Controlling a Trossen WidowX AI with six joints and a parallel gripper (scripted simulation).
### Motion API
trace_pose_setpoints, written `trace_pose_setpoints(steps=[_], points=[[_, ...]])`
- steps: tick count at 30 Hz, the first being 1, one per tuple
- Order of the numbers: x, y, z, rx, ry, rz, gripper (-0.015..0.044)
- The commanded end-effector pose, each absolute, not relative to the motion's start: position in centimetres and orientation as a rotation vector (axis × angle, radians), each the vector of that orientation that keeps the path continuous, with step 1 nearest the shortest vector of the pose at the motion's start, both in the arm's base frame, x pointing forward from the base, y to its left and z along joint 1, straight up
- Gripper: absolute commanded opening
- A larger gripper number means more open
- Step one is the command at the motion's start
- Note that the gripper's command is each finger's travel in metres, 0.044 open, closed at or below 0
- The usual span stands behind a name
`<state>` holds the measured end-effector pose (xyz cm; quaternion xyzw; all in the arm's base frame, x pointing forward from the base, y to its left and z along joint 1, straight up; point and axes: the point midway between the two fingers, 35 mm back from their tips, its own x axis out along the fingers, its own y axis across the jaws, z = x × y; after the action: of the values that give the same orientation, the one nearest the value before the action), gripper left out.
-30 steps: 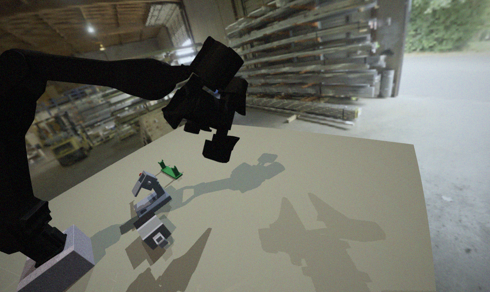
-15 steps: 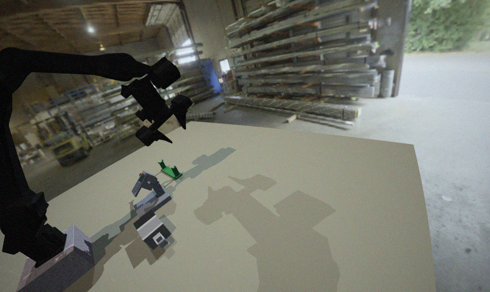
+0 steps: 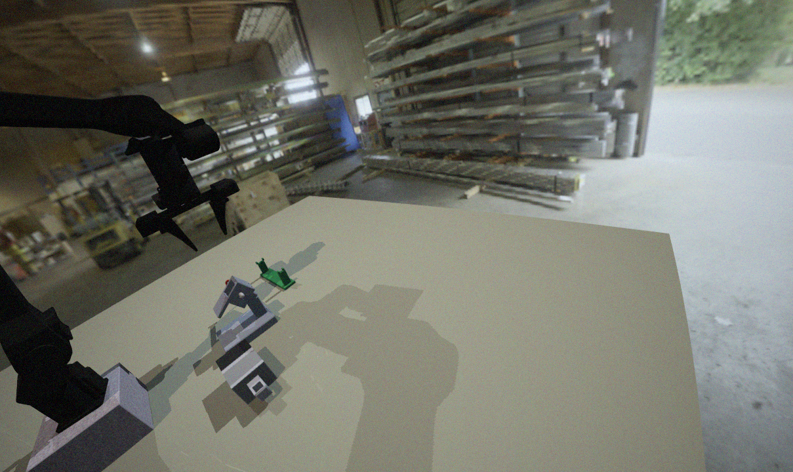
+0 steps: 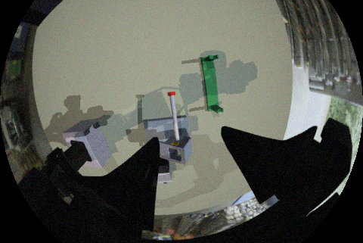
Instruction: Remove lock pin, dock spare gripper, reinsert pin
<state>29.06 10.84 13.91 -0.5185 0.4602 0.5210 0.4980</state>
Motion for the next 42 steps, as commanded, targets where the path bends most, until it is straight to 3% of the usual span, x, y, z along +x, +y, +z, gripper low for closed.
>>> trace_pose_setpoints(steps=[1, 11, 42], points=[[28.1, 10.6, 14.0, -1.263, 1.151, 1.25, 0.03], [27.7, 11.7, 7.2, -1.262, 1.15, 1.251, 0.03], [28.1, 11.7, 2.8, -1.262, 1.15, 1.251, 0.03]])
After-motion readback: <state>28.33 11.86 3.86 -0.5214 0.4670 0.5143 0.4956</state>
